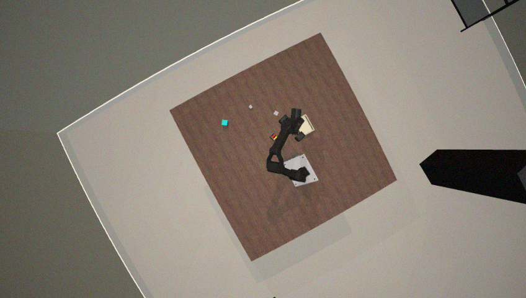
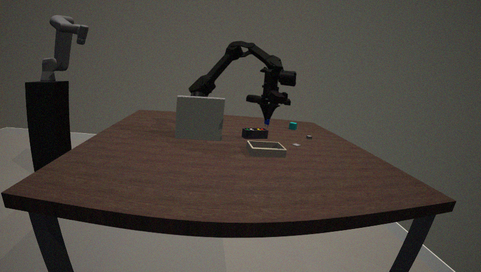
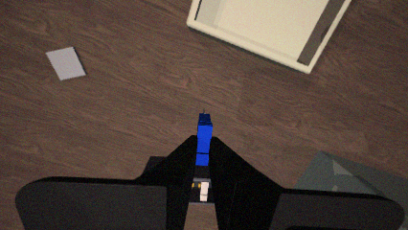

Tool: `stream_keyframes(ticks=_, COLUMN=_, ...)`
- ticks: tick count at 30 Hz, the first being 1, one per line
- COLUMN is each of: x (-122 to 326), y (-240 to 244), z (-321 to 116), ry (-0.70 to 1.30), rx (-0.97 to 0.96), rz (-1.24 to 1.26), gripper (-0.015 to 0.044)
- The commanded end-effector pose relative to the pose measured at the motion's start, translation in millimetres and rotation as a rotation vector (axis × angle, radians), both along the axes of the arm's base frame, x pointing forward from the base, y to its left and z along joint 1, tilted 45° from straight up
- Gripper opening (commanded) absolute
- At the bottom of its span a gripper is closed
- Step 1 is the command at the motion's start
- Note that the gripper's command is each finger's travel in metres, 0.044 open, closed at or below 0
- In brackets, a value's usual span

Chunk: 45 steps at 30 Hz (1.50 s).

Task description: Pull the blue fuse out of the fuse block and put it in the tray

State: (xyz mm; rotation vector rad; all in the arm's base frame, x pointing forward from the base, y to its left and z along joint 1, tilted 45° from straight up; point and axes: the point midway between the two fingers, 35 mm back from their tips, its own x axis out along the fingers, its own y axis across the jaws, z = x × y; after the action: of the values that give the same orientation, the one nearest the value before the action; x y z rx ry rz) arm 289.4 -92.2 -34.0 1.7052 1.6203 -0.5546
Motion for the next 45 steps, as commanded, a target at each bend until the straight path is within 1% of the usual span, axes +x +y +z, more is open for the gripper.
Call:
stream_keyframes(ticks=1, x=-2.9, y=-16.3, z=-14.3, ry=-0.001, rx=-0.004, rz=0.003, gripper=0.0)
stream_keyframes(ticks=20, x=-34.5, y=-79.2, z=-90.5, ry=-0.006, rx=0.009, rz=0.01, gripper=0.0)
stream_keyframes(ticks=45, x=-30.4, y=-55.6, z=-116.1, ry=-0.007, rx=0.011, rz=0.01, gripper=0.0)
